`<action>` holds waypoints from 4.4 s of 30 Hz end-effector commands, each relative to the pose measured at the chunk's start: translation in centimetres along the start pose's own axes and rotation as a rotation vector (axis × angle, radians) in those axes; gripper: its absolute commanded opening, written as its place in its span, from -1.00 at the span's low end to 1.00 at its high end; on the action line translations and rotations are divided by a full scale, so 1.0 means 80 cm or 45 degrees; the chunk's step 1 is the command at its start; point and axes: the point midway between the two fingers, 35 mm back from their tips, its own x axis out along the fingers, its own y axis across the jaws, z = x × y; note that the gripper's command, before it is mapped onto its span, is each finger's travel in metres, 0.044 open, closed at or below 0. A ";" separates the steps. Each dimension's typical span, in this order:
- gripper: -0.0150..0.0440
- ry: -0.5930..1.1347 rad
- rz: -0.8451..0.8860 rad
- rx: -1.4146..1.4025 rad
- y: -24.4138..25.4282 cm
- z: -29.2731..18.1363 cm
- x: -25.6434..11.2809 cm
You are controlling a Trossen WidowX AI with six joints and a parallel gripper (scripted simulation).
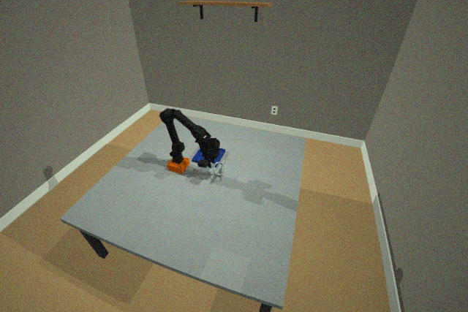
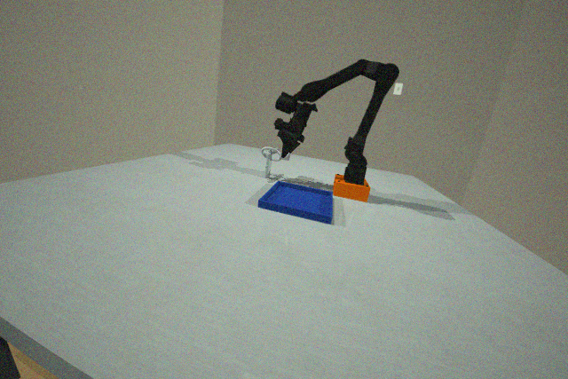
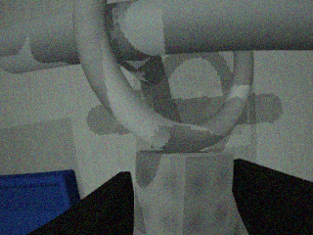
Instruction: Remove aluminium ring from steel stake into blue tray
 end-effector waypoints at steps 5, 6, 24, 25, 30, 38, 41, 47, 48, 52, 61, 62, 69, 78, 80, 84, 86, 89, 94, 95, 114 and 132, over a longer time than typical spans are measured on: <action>-0.49 -0.002 0.081 0.017 -0.012 -0.001 0.002; -0.49 -0.003 0.091 0.019 -0.014 -0.001 0.002; -0.49 -0.027 0.211 0.051 -0.041 -0.002 -0.001; -0.49 -0.027 0.212 0.051 -0.042 -0.002 -0.002; -0.49 -0.027 0.212 0.051 -0.047 -0.002 -0.005; -0.49 -0.027 0.211 0.051 -0.054 -0.001 -0.010; -0.49 -0.027 0.211 0.051 -0.057 0.000 -0.012; -0.49 -0.027 0.211 0.051 -0.062 0.001 -0.016; -0.49 -0.027 0.211 0.051 -0.062 0.001 -0.016; -0.49 -0.027 0.210 0.051 -0.066 0.001 -0.016; -0.49 -0.027 0.209 0.051 -0.078 0.000 -0.017; -0.49 -0.027 0.209 0.051 -0.079 0.000 -0.017; -0.49 -0.026 0.208 0.050 -0.086 0.000 -0.018; -0.49 -0.026 0.208 0.050 -0.094 0.000 -0.019; -0.49 -0.026 0.207 0.050 -0.096 0.000 -0.019; -0.49 -0.026 0.207 0.050 -0.101 0.000 -0.019; -0.49 -0.026 0.207 0.050 -0.102 0.000 -0.019; -0.49 -0.026 0.207 0.050 -0.105 0.000 -0.019; -0.49 -0.026 0.206 0.050 -0.109 0.000 -0.020; -0.49 -0.026 0.206 0.050 -0.111 0.000 -0.020; -0.49 -0.026 0.205 0.049 -0.121 0.004 -0.033; -0.49 -0.026 0.205 0.049 -0.120 0.014 -0.068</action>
